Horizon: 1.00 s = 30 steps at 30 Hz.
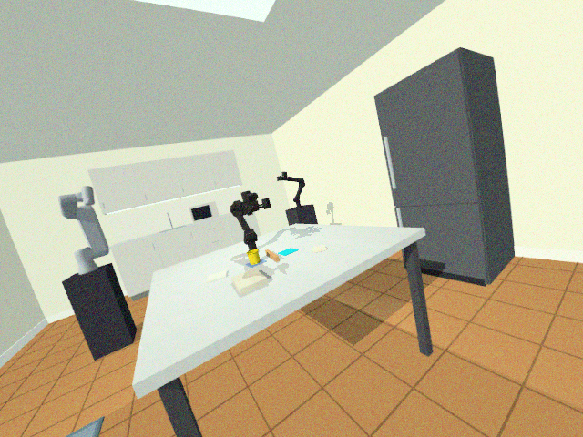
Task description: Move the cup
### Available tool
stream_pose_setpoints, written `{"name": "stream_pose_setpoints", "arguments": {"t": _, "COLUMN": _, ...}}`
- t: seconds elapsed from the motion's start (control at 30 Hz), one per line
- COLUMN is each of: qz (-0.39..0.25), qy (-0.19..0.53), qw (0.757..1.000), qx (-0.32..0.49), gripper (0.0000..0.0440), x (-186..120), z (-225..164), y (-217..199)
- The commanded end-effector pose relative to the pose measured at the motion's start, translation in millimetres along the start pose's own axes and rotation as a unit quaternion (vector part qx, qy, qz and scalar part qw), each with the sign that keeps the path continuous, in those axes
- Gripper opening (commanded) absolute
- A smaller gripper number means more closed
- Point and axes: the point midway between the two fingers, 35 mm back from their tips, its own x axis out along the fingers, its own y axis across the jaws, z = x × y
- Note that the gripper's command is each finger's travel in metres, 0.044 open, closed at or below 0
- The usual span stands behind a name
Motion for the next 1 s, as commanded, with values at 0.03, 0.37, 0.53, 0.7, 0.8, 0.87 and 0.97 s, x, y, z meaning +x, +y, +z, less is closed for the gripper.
{"name": "stream_pose_setpoints", "arguments": {"t": 0.03, "qz": -0.003, "qy": 0.006, "qw": 1.0, "qx": 0.003, "gripper": 0.0348, "x": 0, "z": -1, "y": -1}}
{"name": "stream_pose_setpoints", "arguments": {"t": 0.37, "qz": -0.012, "qy": 0.056, "qw": 0.998, "qx": 0.025, "gripper": 0.0087, "x": 1, "z": -12, "y": 1}}
{"name": "stream_pose_setpoints", "arguments": {"t": 0.53, "qz": -0.007, "qy": 0.092, "qw": 0.995, "qx": 0.039, "gripper": 0.0067, "x": 3, "z": -19, "y": 7}}
{"name": "stream_pose_setpoints", "arguments": {"t": 0.7, "qz": 0.0, "qy": 0.127, "qw": 0.99, "qx": 0.055, "gripper": 0.009, "x": 6, "z": -24, "y": 13}}
{"name": "stream_pose_setpoints", "arguments": {"t": 0.8, "qz": 0.002, "qy": 0.148, "qw": 0.987, "qx": 0.065, "gripper": 0.0117, "x": 8, "z": -26, "y": 17}}
{"name": "stream_pose_setpoints", "arguments": {"t": 0.87, "qz": 0.003, "qy": 0.162, "qw": 0.984, "qx": 0.071, "gripper": 0.0126, "x": 8, "z": -27, "y": 19}}
{"name": "stream_pose_setpoints", "arguments": {"t": 0.97, "qz": 0.004, "qy": 0.184, "qw": 0.98, "qx": 0.08, "gripper": 0.0125, "x": 10, "z": -30, "y": 23}}
